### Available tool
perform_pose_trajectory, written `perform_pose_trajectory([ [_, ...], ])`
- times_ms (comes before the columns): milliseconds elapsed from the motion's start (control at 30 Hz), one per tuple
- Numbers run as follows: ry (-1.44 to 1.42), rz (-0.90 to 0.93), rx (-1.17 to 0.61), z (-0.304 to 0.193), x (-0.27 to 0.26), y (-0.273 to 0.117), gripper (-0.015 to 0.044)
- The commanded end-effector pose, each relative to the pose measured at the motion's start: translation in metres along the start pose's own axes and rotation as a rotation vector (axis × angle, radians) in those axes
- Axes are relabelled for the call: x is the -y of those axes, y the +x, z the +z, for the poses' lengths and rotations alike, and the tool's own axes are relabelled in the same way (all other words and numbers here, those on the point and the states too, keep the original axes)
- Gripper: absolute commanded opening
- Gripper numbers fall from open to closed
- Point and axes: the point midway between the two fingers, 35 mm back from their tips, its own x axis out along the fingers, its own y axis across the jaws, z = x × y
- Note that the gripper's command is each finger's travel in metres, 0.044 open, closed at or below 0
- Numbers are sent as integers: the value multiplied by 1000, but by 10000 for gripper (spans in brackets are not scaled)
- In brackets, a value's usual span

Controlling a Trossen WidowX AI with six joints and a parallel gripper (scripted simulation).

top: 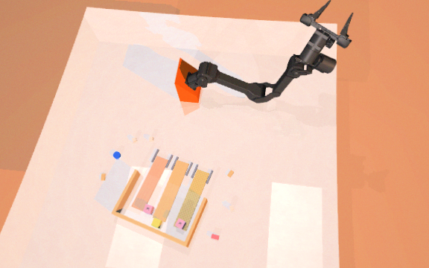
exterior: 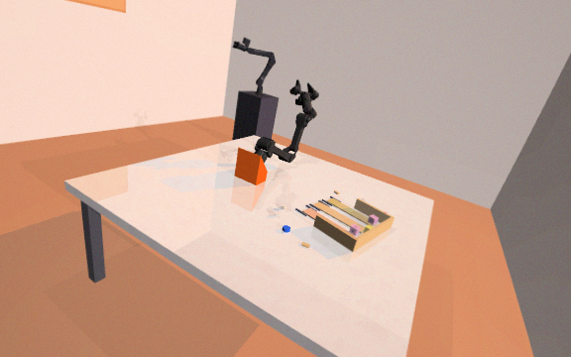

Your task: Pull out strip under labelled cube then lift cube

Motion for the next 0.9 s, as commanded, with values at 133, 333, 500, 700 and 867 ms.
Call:
perform_pose_trajectory([
  [133, -62, -41, -162, -49, 35, 14, 400],
  [333, -142, -85, -433, -130, 91, 16, 400],
  [500, -194, -101, -678, -199, 136, -3, 400],
  [700, -223, -91, -982, -275, 180, -52, 400],
  [867, -214, -56, -1245, -329, 204, -112, 400],
])
